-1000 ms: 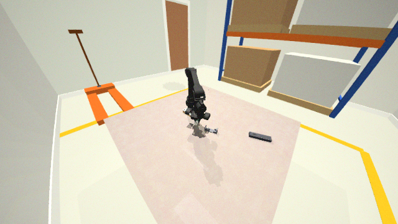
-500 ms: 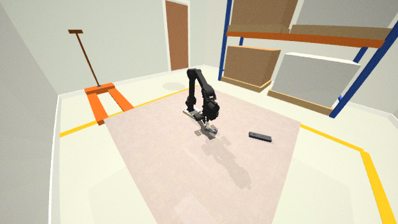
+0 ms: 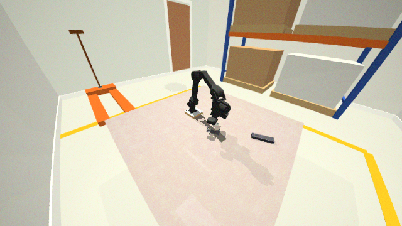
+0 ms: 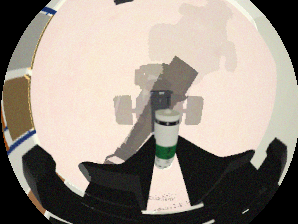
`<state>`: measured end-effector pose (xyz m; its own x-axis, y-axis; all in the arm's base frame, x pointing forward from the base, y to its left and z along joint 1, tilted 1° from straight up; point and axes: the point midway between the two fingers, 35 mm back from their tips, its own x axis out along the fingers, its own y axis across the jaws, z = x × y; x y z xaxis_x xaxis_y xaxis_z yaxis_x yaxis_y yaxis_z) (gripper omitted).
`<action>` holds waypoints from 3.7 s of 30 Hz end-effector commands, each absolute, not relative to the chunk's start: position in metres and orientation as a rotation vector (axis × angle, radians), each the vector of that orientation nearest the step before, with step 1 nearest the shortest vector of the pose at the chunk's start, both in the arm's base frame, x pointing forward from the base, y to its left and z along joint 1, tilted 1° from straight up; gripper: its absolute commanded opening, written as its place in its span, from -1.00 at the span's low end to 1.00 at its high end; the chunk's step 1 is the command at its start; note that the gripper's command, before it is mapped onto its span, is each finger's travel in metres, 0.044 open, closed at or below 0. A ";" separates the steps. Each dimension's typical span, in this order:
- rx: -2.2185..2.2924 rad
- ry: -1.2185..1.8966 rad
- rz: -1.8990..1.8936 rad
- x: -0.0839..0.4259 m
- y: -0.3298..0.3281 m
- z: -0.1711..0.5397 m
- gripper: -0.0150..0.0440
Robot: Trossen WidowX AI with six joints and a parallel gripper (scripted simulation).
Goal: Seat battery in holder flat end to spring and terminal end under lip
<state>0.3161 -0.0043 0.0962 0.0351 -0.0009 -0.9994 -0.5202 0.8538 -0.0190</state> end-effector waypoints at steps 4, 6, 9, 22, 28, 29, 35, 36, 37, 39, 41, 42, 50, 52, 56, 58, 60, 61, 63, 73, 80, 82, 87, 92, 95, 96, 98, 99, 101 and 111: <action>-0.449 1.468 0.444 0.319 -0.002 0.095 -0.21; -0.440 1.443 0.448 0.321 -0.002 0.090 -0.21; -0.428 1.408 0.452 0.322 -0.001 0.084 -0.21; -0.384 1.253 0.474 0.325 0.000 0.060 -0.21; -0.379 1.236 0.478 0.325 0.000 0.058 -0.21; -0.379 1.235 0.478 0.325 0.000 0.058 -0.21; -0.365 1.199 0.484 0.325 0.000 0.055 -0.21; -0.362 1.192 0.485 0.325 -0.001 0.054 -0.21; -0.360 1.186 0.486 0.325 -0.001 0.053 -0.21; -0.355 1.173 0.487 0.325 -0.001 0.052 -0.21; -0.350 1.159 0.490 0.324 -0.001 0.051 -0.21; -0.348 1.152 0.491 0.324 -0.002 0.050 -0.21; -0.331 1.097 0.499 0.322 -0.003 0.046 -0.21; -0.327 1.084 0.501 0.322 -0.003 0.045 -0.21; -0.321 1.057 0.505 0.321 -0.004 0.044 -0.21; -0.317 1.042 0.508 0.320 -0.004 0.043 -0.21; -0.313 1.028 0.511 0.320 -0.005 0.042 -0.21; -0.312 1.020 0.512 0.319 -0.005 0.041 -0.21; -0.308 1.006 0.515 0.319 -0.005 0.041 -0.21; -0.304 0.987 0.519 0.314 -0.008 0.038 -0.21; -0.304 0.987 0.519 0.307 -0.013 0.036 -0.21; -0.304 0.987 0.519 0.305 -0.014 0.036 -0.21; -0.304 0.986 0.518 0.301 -0.016 0.036 -0.21; -0.305 0.991 0.517 0.300 -0.017 0.035 -0.21; -0.306 1.011 0.515 0.300 -0.017 0.035 -0.21; -0.306 1.019 0.515 0.301 -0.016 0.034 -0.21; -0.307 1.033 0.513 0.301 -0.016 0.034 -0.21; -0.308 1.041 0.513 0.302 -0.016 0.034 -0.21; -0.308 1.055 0.511 0.303 -0.016 0.033 -0.21; -0.316 1.127 0.504 0.305 -0.015 0.031 -0.21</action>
